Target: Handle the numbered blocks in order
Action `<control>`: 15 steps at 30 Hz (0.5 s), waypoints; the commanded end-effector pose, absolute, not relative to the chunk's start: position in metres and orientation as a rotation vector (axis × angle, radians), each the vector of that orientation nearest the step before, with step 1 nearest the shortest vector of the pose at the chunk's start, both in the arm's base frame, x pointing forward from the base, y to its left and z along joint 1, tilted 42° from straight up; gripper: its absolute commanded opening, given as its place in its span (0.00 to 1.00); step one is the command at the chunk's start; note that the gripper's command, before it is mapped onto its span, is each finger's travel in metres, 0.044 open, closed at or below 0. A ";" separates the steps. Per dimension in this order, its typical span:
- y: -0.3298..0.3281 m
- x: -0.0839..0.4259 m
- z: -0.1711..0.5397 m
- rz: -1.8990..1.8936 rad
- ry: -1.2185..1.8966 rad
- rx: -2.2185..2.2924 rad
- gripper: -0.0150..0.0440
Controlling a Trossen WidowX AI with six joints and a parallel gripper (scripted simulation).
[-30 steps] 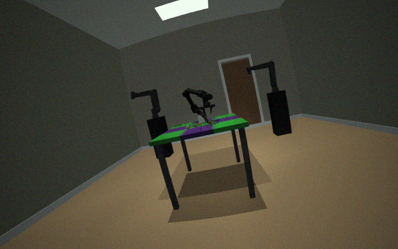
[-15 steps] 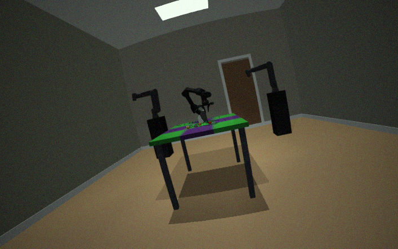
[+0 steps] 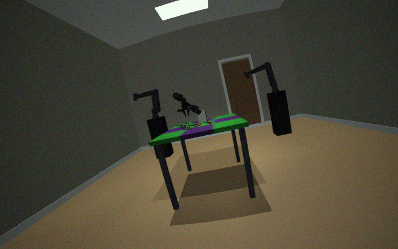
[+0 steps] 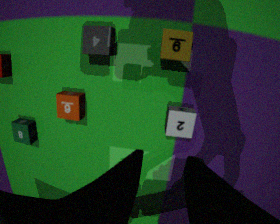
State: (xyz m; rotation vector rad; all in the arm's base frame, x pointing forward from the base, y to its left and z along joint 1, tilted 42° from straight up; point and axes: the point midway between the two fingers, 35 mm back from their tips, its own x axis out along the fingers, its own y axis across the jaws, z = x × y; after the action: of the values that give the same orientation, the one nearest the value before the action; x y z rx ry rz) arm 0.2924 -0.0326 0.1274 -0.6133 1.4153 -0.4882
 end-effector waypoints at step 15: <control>-0.106 0.285 0.080 -0.494 1.420 -0.640 0.93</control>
State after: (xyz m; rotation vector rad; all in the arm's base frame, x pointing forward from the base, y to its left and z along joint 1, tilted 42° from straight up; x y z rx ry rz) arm 0.2859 -0.0954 0.0938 -0.6234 1.4090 -0.5032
